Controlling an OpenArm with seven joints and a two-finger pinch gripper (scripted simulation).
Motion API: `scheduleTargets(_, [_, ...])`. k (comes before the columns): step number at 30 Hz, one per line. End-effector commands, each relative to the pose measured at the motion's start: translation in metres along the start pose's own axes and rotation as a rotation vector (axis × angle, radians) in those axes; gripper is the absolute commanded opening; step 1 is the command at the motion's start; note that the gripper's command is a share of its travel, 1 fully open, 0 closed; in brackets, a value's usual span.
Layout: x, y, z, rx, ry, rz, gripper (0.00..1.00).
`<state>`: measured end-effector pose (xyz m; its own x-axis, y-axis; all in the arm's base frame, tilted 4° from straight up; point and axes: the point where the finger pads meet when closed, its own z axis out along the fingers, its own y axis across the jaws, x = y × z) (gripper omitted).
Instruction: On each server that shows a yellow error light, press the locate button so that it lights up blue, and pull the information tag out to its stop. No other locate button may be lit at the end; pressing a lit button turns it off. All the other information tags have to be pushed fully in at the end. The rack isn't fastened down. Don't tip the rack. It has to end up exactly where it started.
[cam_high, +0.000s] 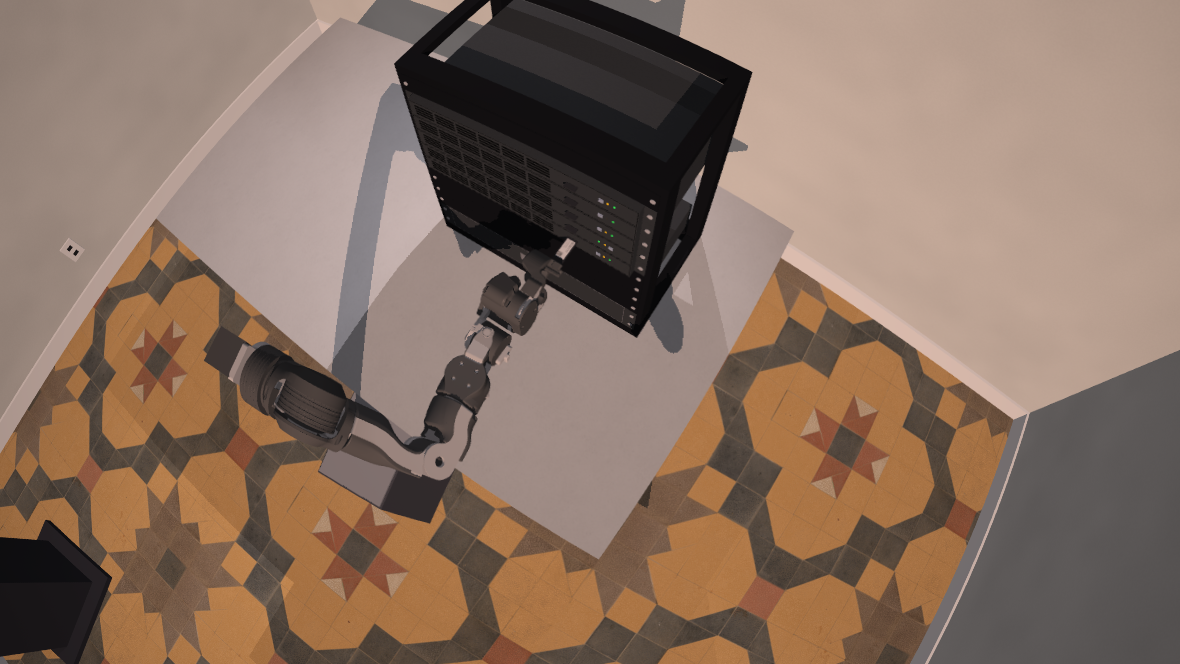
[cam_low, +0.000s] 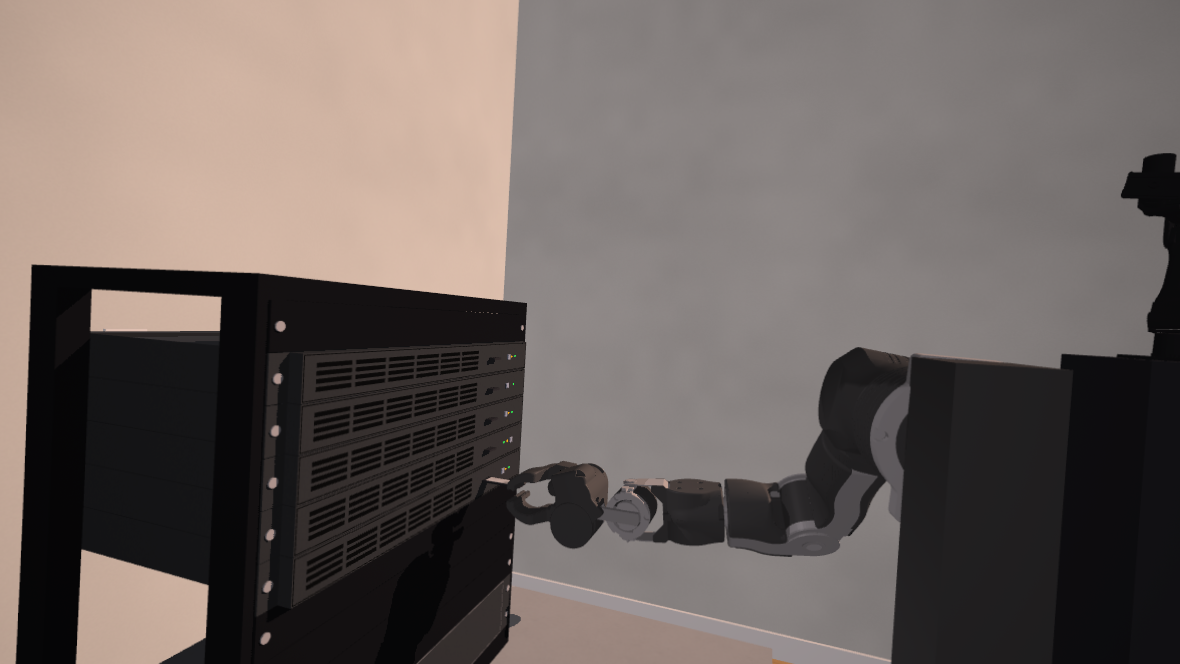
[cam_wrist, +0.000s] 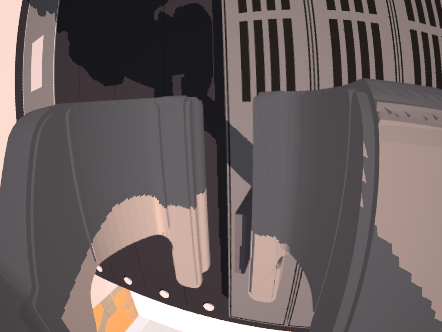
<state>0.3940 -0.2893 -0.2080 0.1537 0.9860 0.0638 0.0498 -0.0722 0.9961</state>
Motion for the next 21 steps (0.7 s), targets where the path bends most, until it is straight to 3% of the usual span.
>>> scheduleTargets(1, [0.001,0.002,0.0,-0.007,0.004,0.0,0.1])
scheduleTargets(9, [0.0,0.003,-0.005,-0.009,0.006,0.0,0.1])
scheduleTargets(21, [-0.01,0.007,-0.042,-0.018,0.005,0.0,0.1])
